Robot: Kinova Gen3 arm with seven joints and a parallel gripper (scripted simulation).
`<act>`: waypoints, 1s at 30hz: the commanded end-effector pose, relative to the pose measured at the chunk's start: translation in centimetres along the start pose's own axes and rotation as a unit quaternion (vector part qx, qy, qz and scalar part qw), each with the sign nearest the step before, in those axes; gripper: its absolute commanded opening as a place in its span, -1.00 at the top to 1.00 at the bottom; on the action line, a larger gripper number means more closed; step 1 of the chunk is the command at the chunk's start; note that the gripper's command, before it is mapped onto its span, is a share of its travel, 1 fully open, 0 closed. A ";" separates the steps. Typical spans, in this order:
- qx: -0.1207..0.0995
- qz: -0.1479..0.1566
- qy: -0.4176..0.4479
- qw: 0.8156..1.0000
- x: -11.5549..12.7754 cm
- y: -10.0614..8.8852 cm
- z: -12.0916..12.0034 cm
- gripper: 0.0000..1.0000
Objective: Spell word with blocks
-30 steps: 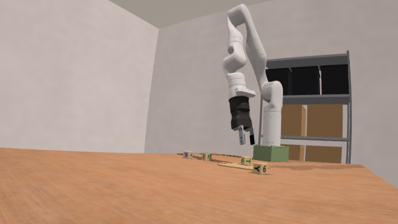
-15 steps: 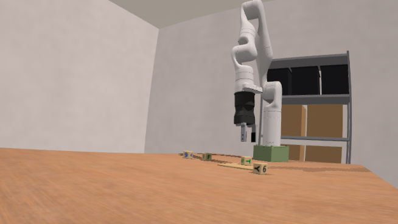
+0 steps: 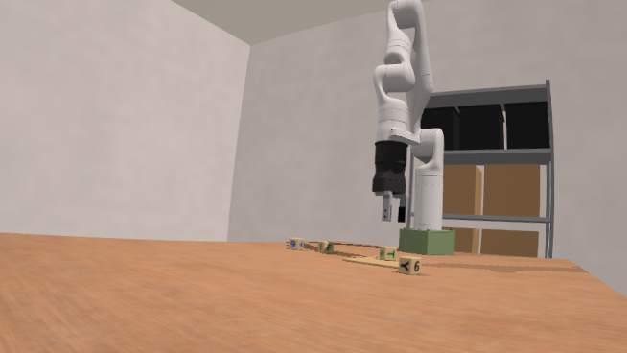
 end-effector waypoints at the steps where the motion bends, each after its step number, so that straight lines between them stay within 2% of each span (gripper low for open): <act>1: 0.001 0.000 -0.004 1.000 -0.3 -0.1 0.0 -0.74; 5: 0.001 0.000 -0.004 1.000 -0.3 -0.1 0.0 -0.74; 6: 0.001 0.000 -0.004 1.000 -0.3 -0.1 0.0 -1.00; 30: -0.001 -0.001 -0.033 0.999 -0.4 0.0 -0.2 -1.00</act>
Point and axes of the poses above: the point where the finger pads meet when closed, its own y axis out along the fingers, its own z axis across the jaws, x = y × z, the point moved 10 cm from there along -y, back along the fingers, and after that the axes turned 11 degrees about -y, right-handed, at the moved point
